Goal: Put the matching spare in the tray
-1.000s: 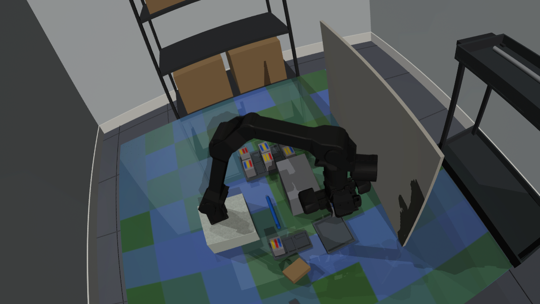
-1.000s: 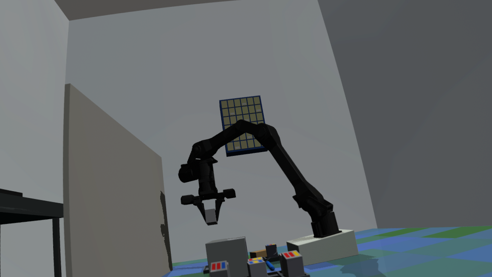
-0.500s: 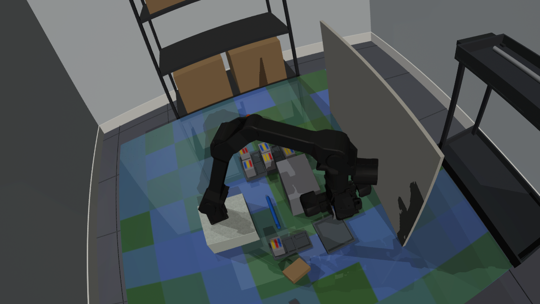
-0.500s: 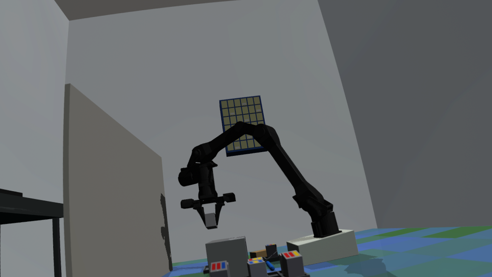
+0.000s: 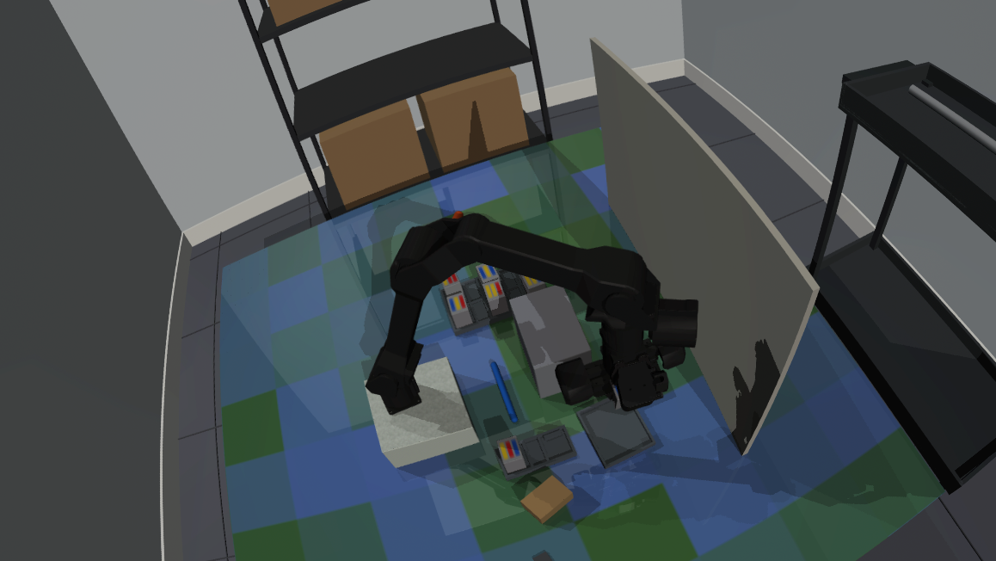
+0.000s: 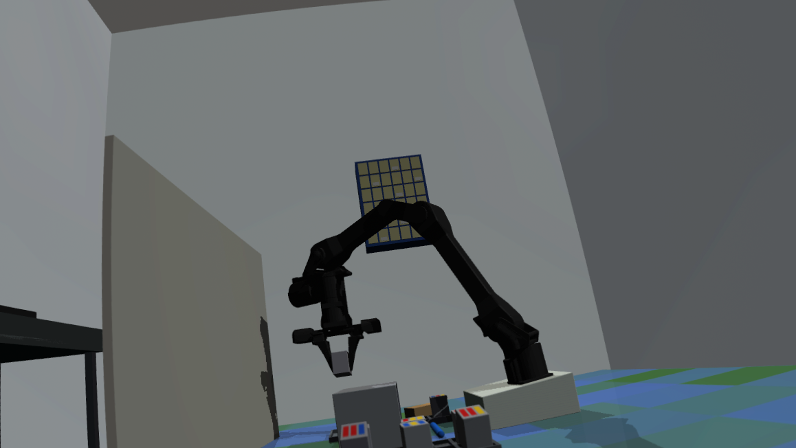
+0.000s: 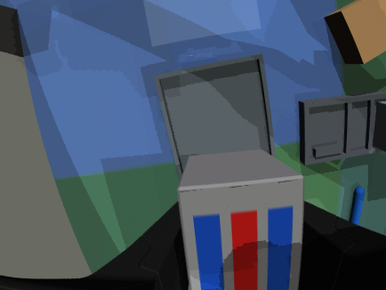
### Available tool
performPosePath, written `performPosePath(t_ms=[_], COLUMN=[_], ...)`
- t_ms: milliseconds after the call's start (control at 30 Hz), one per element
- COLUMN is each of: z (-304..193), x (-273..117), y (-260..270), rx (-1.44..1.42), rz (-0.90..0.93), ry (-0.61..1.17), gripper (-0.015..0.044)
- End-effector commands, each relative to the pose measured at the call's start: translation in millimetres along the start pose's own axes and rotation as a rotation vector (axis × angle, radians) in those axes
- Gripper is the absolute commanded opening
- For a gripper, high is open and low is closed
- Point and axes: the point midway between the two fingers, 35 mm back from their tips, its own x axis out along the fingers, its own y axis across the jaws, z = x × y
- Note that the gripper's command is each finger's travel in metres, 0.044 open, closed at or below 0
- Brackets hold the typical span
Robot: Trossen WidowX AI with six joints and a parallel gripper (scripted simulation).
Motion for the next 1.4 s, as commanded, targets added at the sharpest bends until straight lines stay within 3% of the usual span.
performPosePath(t_ms=[0,1367], z=[0.8,1.8], x=[3.7,40.6], y=[0.3,1.9], rx=[0.006,0.006], rz=[-0.002,-0.001], ry=[-0.005,-0.005], gripper=[0.0,0.0])
